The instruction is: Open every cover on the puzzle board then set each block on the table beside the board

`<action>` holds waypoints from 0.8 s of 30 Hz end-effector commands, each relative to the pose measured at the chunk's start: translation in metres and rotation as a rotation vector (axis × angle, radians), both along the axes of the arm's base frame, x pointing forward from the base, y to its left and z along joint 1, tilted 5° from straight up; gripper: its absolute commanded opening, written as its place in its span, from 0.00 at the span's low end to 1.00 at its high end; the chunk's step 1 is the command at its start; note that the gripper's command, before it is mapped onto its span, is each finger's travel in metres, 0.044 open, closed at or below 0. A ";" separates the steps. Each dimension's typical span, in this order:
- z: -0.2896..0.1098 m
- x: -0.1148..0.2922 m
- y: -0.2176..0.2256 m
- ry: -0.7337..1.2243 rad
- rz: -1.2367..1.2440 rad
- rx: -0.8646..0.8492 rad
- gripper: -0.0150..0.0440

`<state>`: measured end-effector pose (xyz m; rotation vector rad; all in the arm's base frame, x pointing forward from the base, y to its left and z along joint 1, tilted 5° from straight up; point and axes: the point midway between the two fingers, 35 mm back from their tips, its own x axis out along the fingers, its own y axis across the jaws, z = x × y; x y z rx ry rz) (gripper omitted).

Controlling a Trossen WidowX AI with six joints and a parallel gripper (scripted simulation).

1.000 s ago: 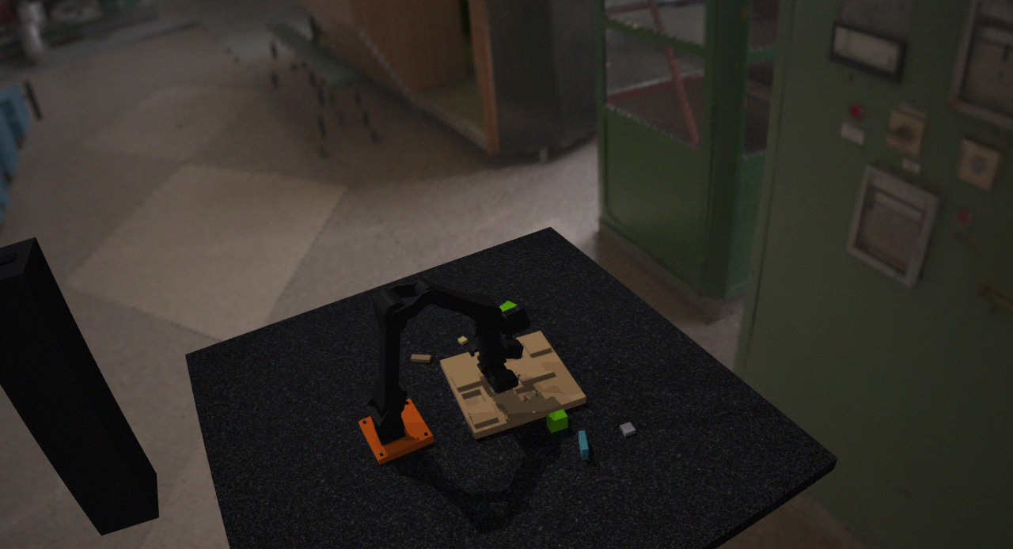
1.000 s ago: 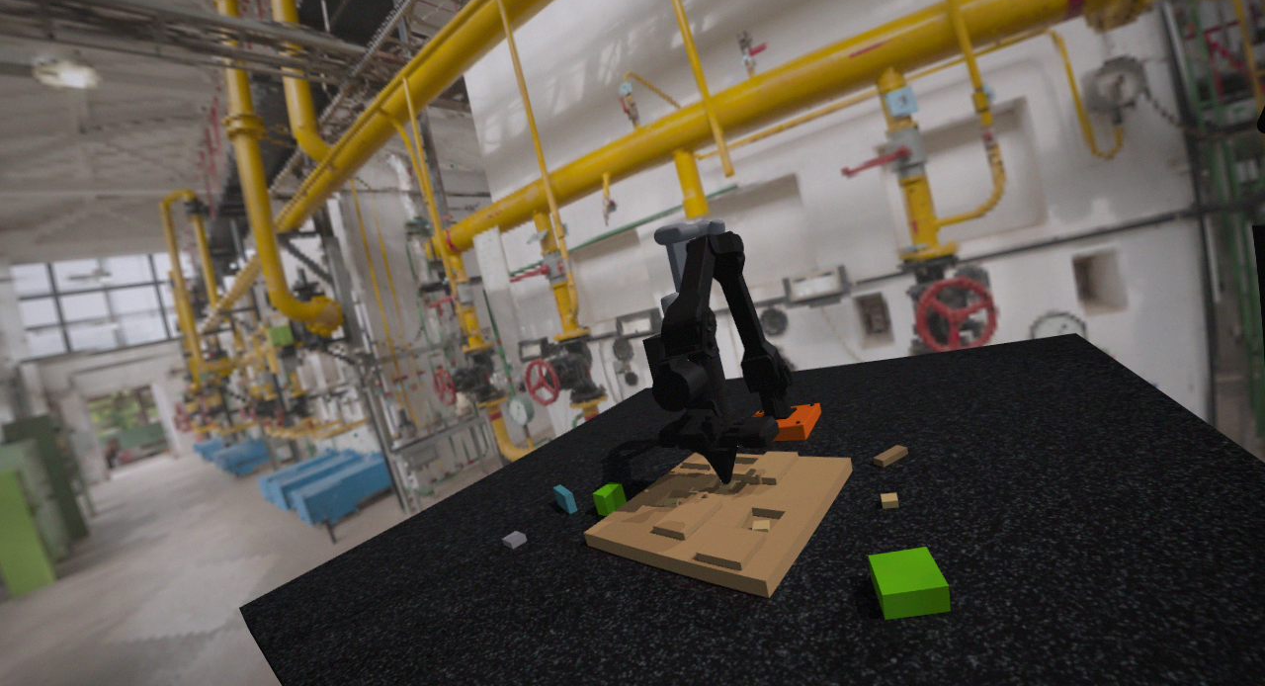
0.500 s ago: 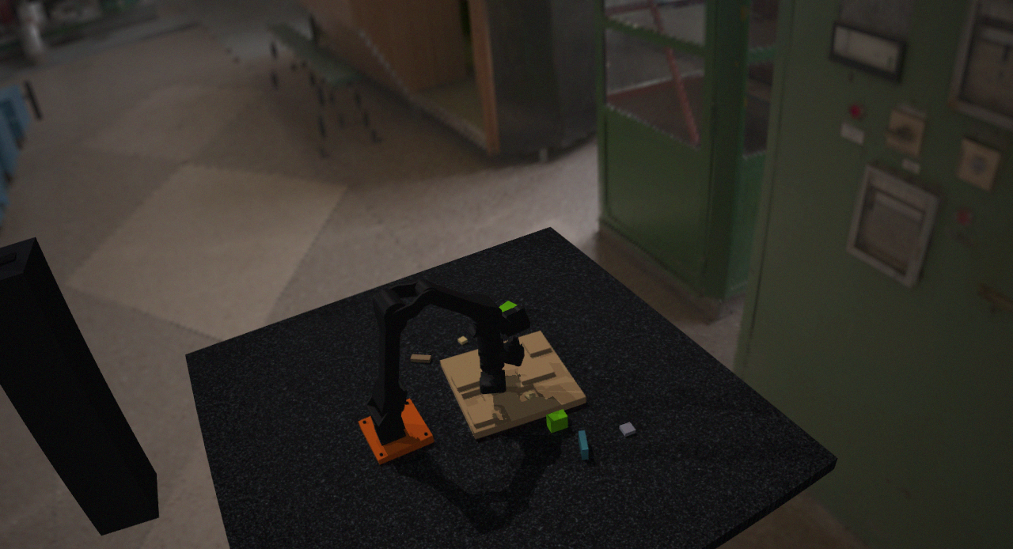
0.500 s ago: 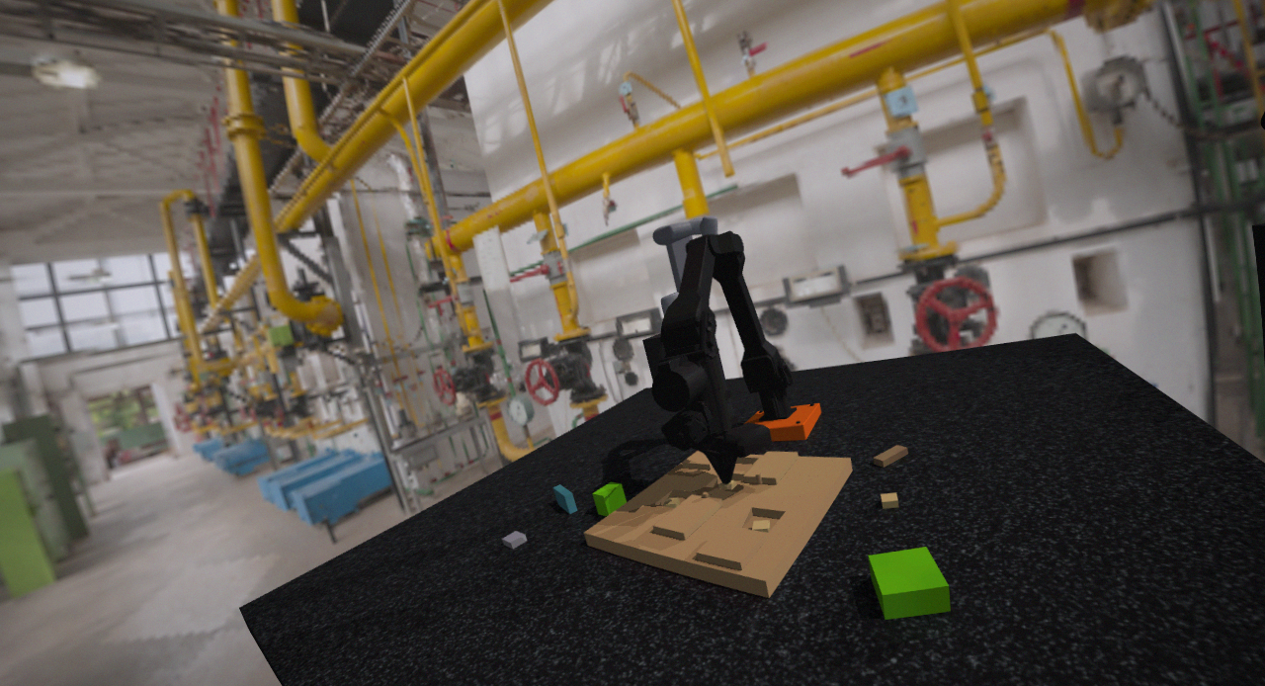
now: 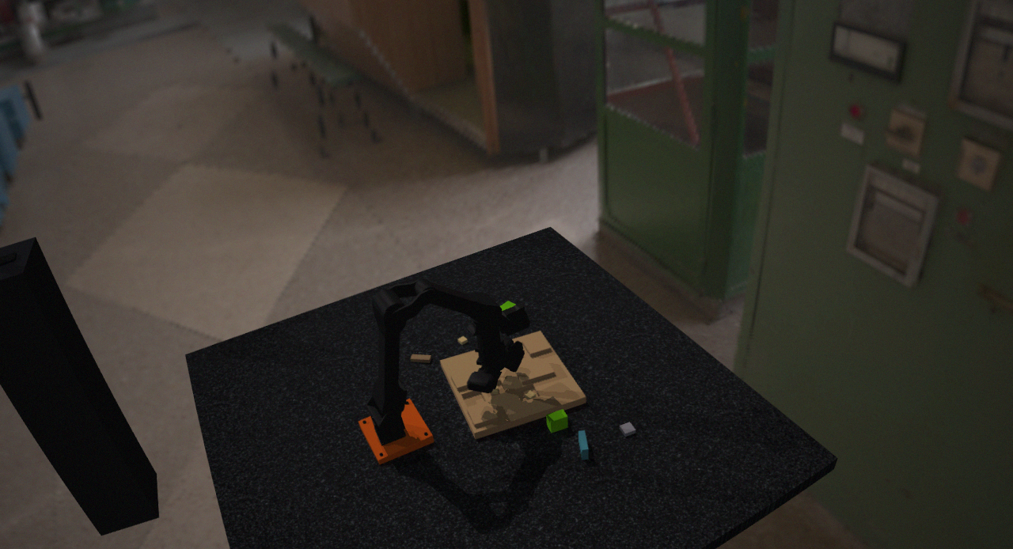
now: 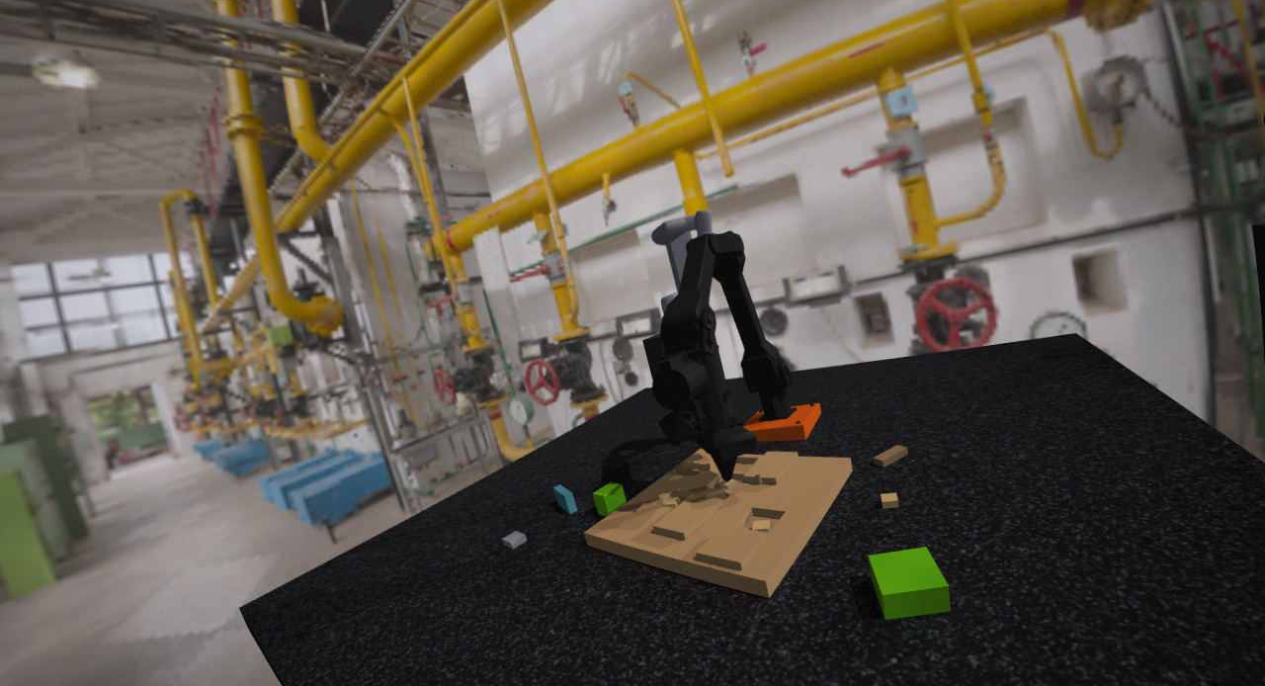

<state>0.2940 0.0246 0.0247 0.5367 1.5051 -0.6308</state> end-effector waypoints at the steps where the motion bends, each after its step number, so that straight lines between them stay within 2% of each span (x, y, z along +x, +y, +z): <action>1: 0.005 0.001 0.000 -0.030 -0.451 -0.016 0.25; 7: 0.008 0.000 0.001 -0.059 -1.035 -0.036 0.25; 9: 0.009 0.000 0.001 -0.065 -1.162 -0.040 0.25; 10: 0.002 -0.001 0.000 -0.020 -0.478 -0.018 0.30; 15: 0.012 0.000 0.001 -0.029 -0.605 -0.022 0.50; 24: 0.034 0.002 0.002 -0.046 -0.869 -0.031 0.50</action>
